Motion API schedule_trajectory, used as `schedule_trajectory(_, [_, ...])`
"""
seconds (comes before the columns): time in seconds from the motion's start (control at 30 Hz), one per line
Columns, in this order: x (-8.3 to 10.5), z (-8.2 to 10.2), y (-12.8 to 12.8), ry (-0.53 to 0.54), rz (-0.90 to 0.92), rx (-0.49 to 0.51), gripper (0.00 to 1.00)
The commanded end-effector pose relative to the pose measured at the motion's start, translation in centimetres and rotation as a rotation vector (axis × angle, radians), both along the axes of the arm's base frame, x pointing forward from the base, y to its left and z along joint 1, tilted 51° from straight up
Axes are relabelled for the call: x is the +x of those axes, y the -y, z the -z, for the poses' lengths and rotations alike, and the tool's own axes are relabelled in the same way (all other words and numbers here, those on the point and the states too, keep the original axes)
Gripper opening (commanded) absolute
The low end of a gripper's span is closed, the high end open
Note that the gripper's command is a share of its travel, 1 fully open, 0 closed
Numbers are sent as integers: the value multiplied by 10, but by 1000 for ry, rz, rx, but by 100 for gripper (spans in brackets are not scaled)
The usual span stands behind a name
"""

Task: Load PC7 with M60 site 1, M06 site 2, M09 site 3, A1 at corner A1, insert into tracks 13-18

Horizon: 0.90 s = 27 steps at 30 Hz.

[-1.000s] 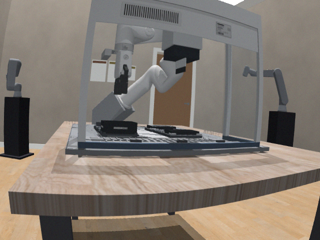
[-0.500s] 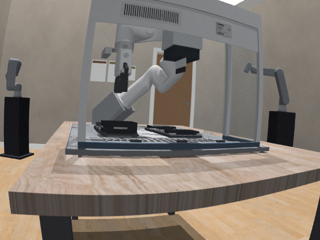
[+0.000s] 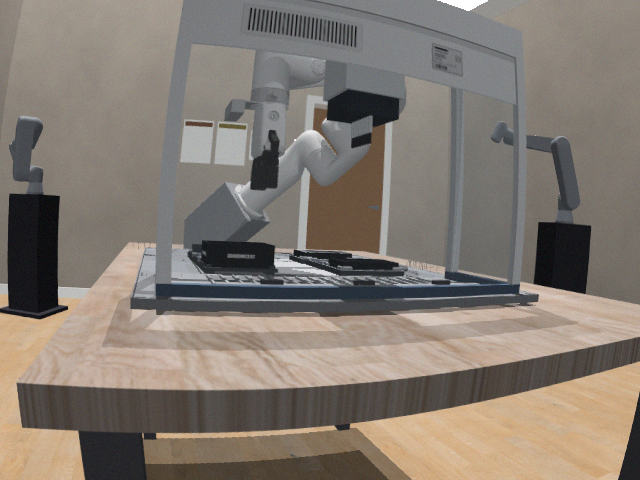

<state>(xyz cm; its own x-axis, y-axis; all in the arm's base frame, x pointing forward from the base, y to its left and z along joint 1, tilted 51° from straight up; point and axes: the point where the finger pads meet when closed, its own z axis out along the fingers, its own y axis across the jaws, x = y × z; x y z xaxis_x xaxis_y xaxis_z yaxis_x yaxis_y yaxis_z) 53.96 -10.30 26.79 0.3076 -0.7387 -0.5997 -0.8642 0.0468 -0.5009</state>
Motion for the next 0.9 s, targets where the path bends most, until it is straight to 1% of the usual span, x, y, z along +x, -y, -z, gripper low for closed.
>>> schedule_trajectory(0.0, [-8, -14, -19, 3, 7, -3, 100])
schedule_trajectory(0.03, [-8, -14, -19, 3, 7, -3, 100])
schedule_trajectory(0.53, [-30, -52, -80, 3, 6, -3, 100])
schedule_trajectory(0.6, [-30, -52, -80, 3, 6, -3, 100])
schedule_trajectory(0.87, [-42, -72, -113, 3, 6, -2, 100])
